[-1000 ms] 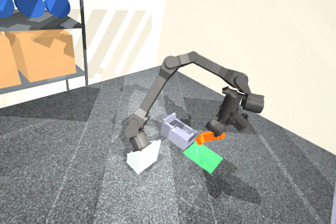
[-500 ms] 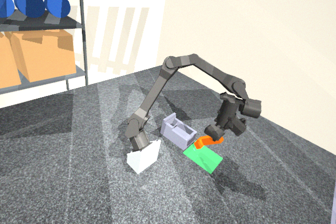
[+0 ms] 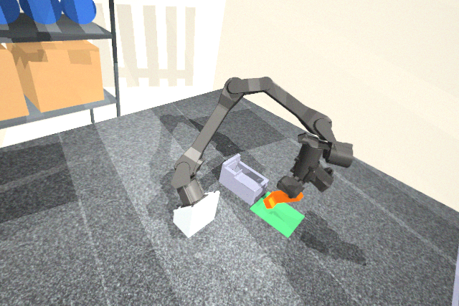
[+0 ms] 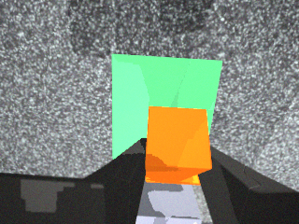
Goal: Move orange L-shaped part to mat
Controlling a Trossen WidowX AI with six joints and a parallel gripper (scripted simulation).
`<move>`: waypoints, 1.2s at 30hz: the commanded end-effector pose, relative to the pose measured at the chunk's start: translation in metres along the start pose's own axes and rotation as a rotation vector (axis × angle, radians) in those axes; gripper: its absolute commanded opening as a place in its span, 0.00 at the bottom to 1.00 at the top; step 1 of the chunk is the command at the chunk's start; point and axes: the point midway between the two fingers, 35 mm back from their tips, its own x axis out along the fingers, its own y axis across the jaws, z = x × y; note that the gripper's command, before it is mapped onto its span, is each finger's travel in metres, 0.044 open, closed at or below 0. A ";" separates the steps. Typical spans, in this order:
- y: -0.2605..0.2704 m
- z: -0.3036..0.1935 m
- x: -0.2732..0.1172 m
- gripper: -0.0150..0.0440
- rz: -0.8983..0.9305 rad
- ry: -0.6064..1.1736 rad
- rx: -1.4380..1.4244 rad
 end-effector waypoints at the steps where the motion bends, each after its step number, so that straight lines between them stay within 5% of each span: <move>1: 0.000 -0.001 0.007 0.25 0.002 0.007 0.006; 30: -0.001 -0.002 0.030 0.25 -0.002 0.005 0.001; 36: -0.001 -0.002 0.030 0.52 -0.002 0.005 0.001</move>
